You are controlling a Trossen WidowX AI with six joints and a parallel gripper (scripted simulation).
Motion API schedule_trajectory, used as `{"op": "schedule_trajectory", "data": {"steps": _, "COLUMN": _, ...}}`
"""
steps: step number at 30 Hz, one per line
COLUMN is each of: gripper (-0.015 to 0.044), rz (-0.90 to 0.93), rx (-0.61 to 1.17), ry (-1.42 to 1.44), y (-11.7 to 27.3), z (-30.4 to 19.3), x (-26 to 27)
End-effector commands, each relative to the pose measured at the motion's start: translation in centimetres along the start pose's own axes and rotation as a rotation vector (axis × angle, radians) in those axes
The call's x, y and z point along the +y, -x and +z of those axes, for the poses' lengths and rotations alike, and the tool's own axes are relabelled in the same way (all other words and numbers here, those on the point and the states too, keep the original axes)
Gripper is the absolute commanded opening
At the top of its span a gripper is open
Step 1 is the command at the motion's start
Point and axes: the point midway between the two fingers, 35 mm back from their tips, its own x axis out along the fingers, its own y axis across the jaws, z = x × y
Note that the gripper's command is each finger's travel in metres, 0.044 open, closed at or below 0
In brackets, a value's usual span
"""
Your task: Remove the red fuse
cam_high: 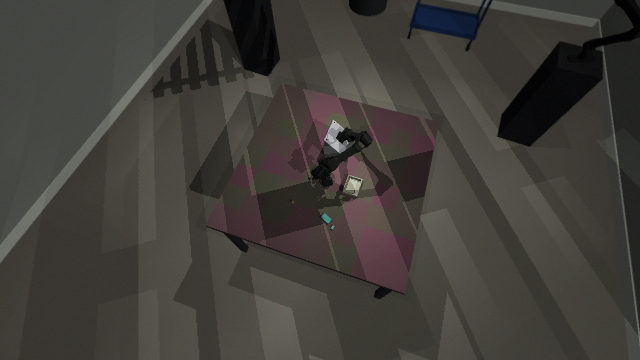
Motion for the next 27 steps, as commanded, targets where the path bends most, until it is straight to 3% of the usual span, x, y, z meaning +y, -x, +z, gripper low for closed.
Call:
{"op": "schedule_trajectory", "data": {"steps": 1, "gripper": 0.0000, "rz": -0.001, "rx": -0.005, "ry": 0.006, "y": 0.3, "z": 0.1, "x": 0.1}}
{"op": "schedule_trajectory", "data": {"steps": 27, "gripper": 0.0000, "rz": 0.000, "rx": -0.003, "ry": 0.004, "y": 1.6, "z": 0.0, "x": 0.1}}
